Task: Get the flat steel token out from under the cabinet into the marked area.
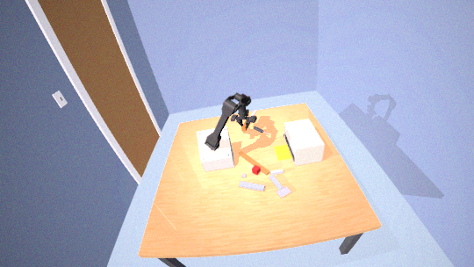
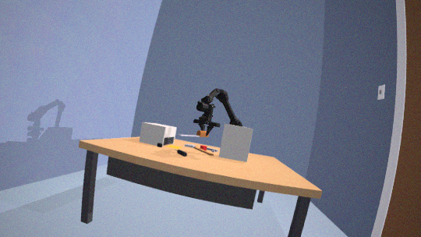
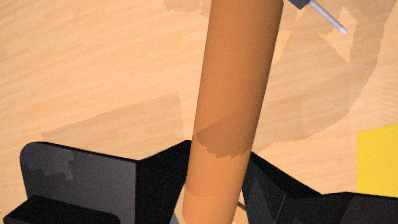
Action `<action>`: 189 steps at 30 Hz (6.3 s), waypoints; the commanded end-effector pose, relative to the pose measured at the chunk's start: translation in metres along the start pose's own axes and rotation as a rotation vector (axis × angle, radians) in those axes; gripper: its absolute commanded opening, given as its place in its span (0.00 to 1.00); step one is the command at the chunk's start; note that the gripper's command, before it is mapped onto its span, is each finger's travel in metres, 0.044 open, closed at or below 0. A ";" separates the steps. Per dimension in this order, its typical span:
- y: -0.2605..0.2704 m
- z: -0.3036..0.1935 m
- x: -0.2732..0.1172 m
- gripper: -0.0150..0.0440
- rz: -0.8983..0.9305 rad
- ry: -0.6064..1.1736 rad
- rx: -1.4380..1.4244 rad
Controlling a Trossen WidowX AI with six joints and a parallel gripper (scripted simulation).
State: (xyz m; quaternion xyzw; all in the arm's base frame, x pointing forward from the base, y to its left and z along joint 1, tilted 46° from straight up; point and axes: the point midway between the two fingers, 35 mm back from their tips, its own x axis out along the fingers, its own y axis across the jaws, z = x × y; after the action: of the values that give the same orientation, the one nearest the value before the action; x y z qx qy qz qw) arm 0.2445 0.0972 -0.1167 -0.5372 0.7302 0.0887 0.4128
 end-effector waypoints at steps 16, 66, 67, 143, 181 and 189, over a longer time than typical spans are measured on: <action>0.000 0.001 -0.002 0.25 0.005 -0.010 0.161; 0.001 -0.001 -0.002 0.25 0.007 -0.008 0.560; 0.001 -0.001 -0.002 0.25 0.007 -0.008 0.568; 0.002 -0.004 -0.002 0.25 0.010 -0.006 1.164; 0.001 0.003 0.011 0.25 0.011 -0.005 1.394; 0.000 0.007 0.028 0.25 0.010 -0.005 1.405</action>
State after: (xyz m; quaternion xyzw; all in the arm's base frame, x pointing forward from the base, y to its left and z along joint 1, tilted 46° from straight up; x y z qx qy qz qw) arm 0.2431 0.0844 -0.1368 -0.1357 0.6219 -0.4026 0.6578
